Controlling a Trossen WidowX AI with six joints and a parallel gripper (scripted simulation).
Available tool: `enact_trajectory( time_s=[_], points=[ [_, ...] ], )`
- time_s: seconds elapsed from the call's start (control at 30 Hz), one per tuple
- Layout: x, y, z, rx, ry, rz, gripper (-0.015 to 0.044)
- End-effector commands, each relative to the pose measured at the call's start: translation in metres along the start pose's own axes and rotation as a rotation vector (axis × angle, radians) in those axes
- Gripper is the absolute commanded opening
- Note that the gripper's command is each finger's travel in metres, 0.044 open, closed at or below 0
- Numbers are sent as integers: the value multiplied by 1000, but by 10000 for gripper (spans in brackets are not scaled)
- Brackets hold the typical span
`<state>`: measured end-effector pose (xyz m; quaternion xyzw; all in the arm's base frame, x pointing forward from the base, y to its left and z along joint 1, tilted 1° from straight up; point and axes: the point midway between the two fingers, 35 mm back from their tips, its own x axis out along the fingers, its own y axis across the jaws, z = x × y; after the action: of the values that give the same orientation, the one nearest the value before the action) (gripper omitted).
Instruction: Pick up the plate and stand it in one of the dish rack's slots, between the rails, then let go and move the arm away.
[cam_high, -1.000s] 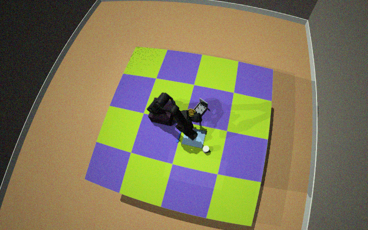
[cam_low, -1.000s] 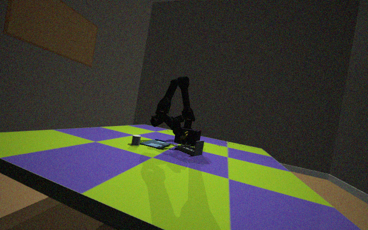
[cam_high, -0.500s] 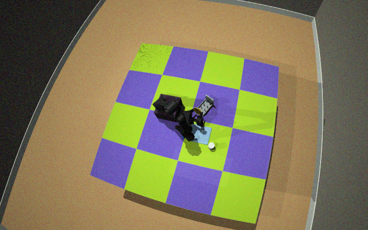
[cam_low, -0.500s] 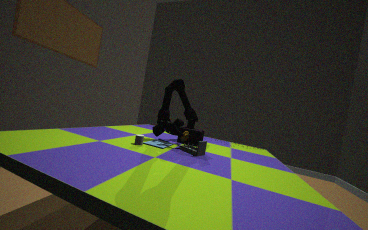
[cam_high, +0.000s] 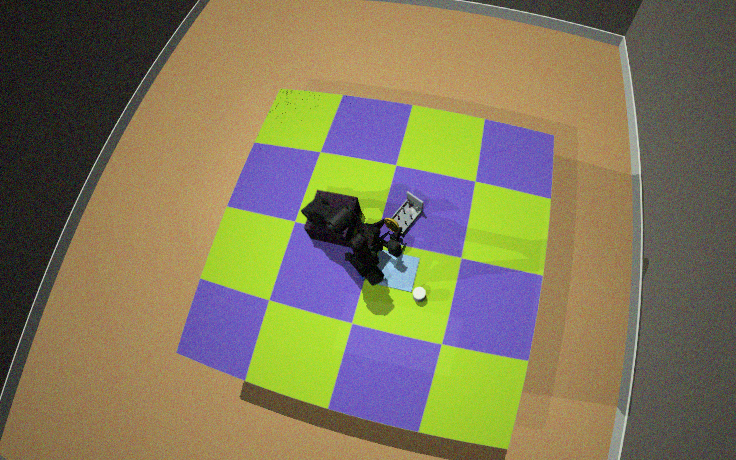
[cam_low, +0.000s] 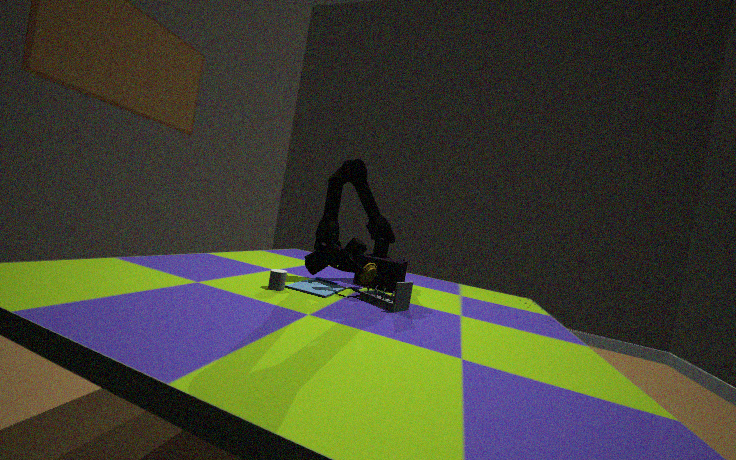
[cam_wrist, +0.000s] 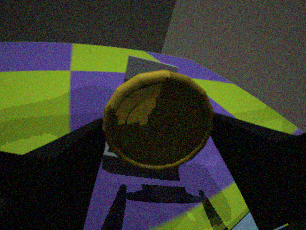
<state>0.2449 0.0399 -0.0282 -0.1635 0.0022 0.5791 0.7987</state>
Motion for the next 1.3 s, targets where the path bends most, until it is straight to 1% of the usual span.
enact_trajectory(
  time_s=[0.0,1.27],
  points=[
    [5,0,2,0,-3,-1,0],
    [45,-2,11,-6,7,7,0]
  ],
)
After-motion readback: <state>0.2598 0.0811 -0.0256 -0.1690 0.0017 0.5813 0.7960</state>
